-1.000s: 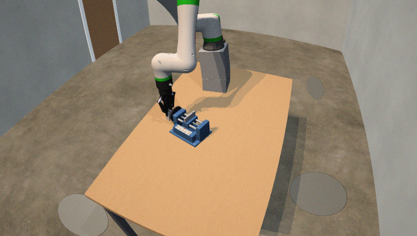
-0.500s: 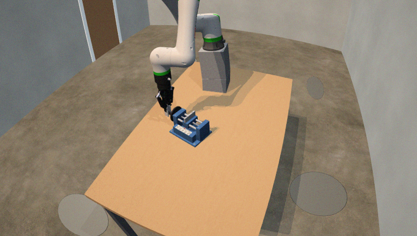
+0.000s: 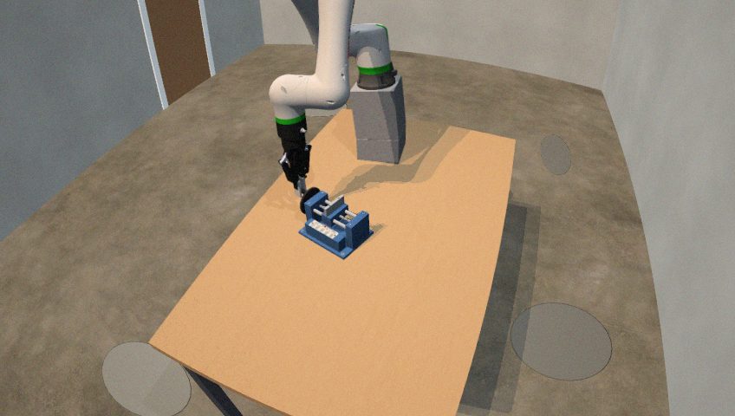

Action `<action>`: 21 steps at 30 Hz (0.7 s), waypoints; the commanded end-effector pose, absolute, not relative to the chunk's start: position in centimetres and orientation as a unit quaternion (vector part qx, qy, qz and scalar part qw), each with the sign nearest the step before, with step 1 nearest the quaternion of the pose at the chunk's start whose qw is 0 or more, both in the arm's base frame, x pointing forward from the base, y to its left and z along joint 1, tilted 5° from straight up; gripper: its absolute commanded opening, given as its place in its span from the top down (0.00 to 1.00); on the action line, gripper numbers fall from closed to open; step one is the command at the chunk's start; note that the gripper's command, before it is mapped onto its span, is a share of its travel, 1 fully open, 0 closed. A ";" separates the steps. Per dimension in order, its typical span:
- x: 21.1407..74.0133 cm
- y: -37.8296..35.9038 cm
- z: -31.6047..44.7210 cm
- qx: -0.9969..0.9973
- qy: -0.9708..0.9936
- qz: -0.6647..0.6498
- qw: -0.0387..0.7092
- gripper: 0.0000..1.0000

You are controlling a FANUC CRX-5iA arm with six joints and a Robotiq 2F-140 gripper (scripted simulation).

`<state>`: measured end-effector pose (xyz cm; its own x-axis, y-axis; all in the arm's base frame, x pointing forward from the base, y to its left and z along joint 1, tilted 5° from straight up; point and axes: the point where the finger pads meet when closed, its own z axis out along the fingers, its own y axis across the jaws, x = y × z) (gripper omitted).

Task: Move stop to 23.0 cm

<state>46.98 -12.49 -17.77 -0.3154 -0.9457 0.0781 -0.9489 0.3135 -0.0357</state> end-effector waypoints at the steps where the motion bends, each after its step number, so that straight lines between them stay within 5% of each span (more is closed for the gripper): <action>1: 46.3 -12.3 -17.7 0.585 -0.810 0.037 0.021 0.96; 21: 43.3 -11.4 -19.6 0.585 -0.810 0.037 0.021 0.96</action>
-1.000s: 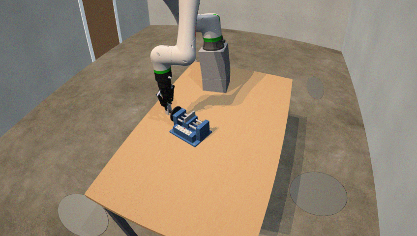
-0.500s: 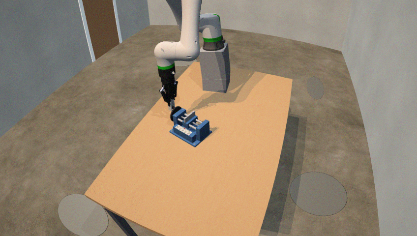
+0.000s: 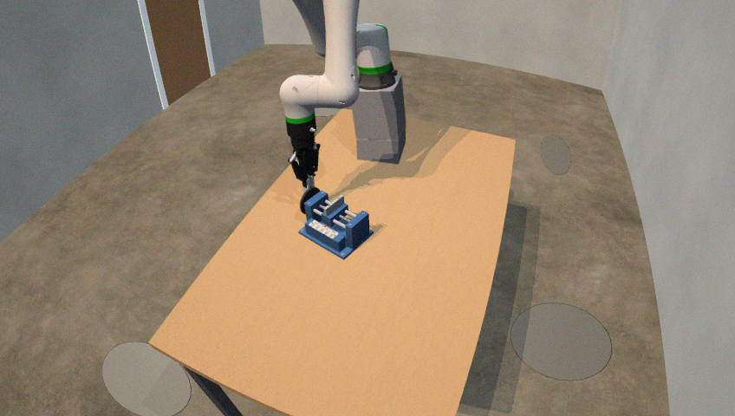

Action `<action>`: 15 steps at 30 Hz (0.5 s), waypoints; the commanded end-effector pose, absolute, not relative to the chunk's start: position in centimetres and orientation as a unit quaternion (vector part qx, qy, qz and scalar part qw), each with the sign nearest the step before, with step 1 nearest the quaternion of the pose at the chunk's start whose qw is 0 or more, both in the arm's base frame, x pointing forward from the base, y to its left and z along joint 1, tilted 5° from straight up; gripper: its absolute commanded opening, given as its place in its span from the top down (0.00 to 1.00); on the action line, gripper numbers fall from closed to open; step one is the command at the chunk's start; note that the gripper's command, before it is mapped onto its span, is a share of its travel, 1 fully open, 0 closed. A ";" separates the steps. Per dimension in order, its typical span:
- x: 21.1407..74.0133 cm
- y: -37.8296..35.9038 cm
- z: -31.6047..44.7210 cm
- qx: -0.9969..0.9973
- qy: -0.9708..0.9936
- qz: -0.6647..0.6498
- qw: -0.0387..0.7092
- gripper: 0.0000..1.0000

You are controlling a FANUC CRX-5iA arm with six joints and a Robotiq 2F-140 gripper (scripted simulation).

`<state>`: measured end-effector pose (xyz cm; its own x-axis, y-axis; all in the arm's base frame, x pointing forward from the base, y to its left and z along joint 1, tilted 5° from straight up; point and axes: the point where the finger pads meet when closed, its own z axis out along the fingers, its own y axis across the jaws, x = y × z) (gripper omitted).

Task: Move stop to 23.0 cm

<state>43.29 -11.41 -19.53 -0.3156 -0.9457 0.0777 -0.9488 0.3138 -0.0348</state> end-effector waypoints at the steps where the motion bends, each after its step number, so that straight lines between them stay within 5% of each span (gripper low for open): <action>1: 43.2 -11.4 -19.8 0.585 -0.810 0.037 0.021 0.96; 15: 43.1 -11.6 -22.5 0.585 -0.810 0.037 0.021 0.96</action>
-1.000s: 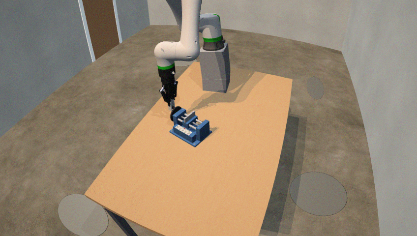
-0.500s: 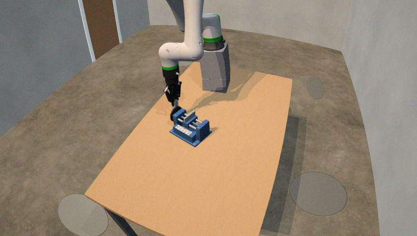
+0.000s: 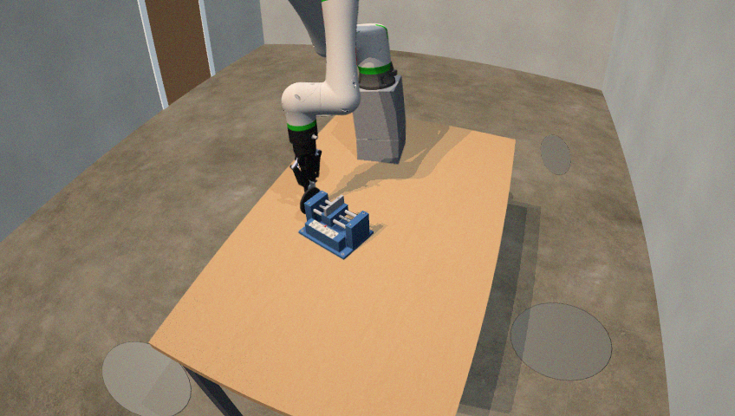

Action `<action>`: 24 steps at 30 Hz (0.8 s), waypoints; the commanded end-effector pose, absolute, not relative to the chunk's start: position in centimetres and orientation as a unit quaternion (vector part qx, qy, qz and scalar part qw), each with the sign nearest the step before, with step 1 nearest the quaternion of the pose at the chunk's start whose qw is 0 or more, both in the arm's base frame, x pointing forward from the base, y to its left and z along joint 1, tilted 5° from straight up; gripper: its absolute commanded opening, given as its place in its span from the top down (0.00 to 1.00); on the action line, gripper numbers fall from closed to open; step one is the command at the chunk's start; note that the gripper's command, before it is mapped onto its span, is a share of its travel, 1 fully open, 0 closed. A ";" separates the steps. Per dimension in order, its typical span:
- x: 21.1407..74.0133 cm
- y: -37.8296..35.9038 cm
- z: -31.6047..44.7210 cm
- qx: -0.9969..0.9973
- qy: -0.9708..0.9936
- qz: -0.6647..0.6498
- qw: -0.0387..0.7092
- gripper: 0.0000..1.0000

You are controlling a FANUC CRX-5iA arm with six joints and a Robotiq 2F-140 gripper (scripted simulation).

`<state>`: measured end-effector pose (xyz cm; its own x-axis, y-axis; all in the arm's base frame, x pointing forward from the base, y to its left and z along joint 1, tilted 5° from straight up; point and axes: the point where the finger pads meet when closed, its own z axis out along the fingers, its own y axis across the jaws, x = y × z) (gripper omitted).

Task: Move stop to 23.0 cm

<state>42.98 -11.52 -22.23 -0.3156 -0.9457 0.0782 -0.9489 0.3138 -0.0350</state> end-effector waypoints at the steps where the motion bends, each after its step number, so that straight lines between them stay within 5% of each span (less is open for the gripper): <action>1: 43.1 -11.6 -22.5 0.585 -0.810 0.037 0.021 0.96; 24: 45.0 -12.4 -24.5 0.585 -0.810 0.037 0.021 0.96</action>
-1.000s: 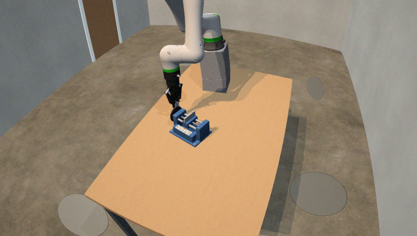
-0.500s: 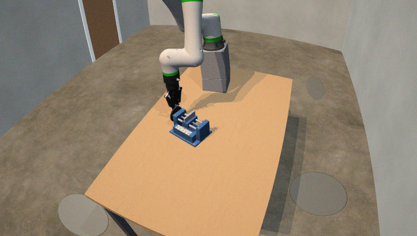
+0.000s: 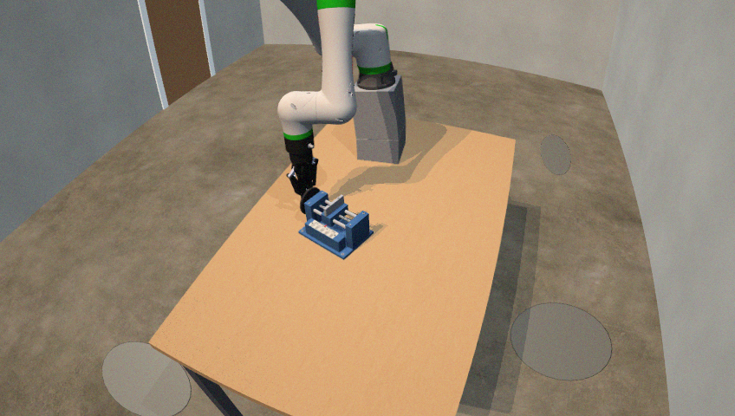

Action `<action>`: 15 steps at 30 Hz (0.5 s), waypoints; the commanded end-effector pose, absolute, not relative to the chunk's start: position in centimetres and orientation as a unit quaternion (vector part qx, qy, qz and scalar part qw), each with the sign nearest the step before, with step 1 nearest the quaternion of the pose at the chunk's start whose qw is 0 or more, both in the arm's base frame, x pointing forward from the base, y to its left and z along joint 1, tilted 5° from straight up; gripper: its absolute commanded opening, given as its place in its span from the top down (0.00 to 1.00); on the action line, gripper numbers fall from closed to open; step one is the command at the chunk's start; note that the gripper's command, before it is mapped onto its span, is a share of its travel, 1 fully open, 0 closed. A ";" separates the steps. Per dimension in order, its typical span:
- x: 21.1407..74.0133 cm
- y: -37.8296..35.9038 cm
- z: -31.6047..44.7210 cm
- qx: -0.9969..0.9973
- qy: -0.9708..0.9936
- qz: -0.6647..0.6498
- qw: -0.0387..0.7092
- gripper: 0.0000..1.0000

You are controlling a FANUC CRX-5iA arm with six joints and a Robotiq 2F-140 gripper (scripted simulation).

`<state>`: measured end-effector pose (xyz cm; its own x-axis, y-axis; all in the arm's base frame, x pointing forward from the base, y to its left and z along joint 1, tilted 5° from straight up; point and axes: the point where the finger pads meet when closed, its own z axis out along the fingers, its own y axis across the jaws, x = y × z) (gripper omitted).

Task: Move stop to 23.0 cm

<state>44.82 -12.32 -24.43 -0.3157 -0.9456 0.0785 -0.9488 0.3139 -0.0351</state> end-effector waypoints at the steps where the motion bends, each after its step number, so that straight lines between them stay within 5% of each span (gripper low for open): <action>1: 45.1 -12.4 -24.5 0.585 -0.810 0.037 0.021 0.96; 15: 46.4 -12.9 -24.7 0.585 -0.810 0.037 0.021 0.96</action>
